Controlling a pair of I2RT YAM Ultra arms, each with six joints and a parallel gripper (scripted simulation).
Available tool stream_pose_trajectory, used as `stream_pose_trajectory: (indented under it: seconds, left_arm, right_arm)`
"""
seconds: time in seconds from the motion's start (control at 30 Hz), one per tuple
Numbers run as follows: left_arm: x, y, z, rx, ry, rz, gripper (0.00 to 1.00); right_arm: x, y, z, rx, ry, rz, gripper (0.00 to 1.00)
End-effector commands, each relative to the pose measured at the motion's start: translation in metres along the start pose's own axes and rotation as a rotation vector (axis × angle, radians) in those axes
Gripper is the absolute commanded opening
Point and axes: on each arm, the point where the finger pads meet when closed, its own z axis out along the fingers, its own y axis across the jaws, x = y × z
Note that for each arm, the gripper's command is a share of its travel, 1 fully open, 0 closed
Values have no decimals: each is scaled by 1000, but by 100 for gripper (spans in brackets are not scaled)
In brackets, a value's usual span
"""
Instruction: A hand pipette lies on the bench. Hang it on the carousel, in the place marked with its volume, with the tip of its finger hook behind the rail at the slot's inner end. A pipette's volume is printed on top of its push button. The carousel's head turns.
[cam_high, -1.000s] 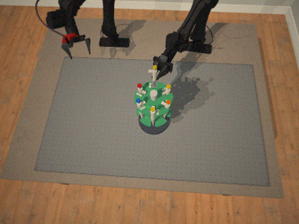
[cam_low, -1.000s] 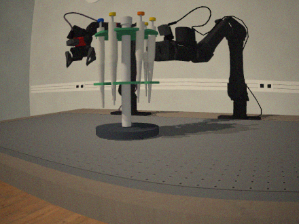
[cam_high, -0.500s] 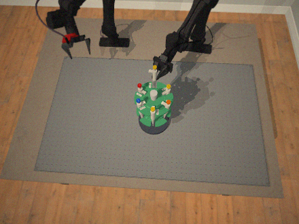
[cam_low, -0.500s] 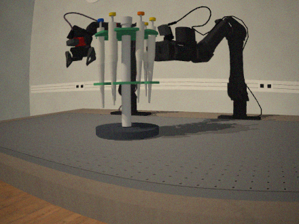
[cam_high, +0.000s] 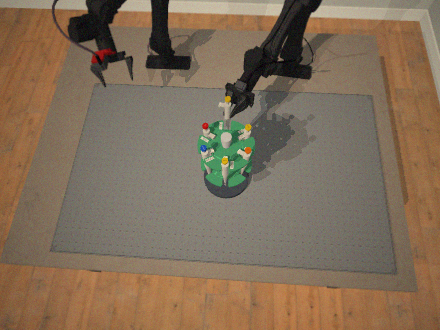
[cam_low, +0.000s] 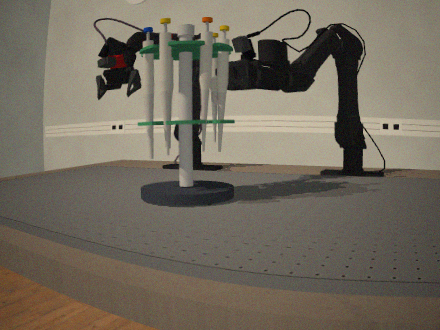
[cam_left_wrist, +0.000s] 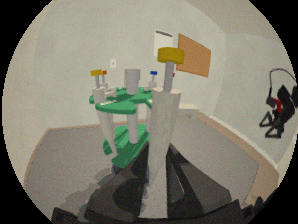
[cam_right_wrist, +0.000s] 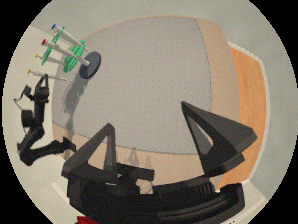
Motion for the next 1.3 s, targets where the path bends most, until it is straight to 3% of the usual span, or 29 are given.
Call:
stream_pose_trajectory:
  seconds: [0.0, 0.43, 0.87, 1.03, 1.27]
  left_arm:
    - [-40, -2, -3, 1, -91, -23, 12]
    - [-40, -2, -3, 1, -91, -23, 12]
    - [-23, 10, 19, -1, -43, -13, 12]
    - [-45, 10, 14, 3, -99, -22, 12]
    - [-45, 10, 14, 0, -99, -22, 12]
  right_arm:
    - [-9, -3, -6, 12, -37, -25, 100]
    - [-9, -3, -6, 12, -37, -25, 100]
    - [-9, -3, -6, 12, -37, -25, 100]
    - [-9, -3, -6, 12, -37, -25, 100]
    - [-9, -3, -6, 12, -37, -25, 100]
